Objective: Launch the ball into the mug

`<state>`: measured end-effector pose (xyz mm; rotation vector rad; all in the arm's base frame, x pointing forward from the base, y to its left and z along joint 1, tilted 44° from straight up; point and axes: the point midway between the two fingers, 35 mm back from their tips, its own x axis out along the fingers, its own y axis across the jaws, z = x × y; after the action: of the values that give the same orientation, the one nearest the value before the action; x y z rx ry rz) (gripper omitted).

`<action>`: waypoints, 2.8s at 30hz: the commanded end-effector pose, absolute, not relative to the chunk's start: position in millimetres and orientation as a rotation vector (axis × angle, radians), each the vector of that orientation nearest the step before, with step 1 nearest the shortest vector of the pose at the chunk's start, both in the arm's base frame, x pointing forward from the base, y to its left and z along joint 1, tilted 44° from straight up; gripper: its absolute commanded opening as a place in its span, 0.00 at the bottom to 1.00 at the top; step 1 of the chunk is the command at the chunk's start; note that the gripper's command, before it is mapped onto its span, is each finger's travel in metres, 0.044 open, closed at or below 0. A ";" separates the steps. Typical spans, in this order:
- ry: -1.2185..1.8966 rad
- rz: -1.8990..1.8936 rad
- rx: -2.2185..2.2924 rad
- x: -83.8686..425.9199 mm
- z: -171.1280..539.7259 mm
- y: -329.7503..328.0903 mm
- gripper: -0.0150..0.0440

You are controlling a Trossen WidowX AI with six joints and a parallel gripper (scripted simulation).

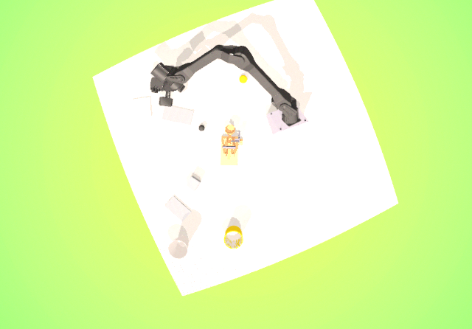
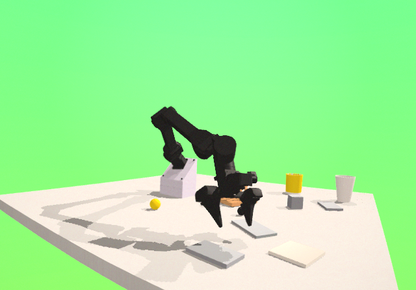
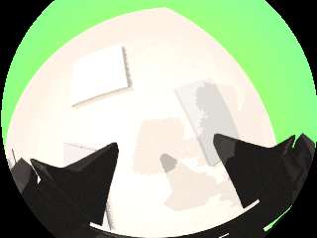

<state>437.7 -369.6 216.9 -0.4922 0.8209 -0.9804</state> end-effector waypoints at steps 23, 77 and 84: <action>1.425 -0.275 -0.820 443.9 38.1 -131.8 1.00; 1.839 0.283 -1.340 318.8 -63.6 -29.5 1.00; 1.839 0.282 -1.340 318.1 -72.2 -37.3 1.00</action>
<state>323.5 -31.1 -64.0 -1.3320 1.8186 0.2735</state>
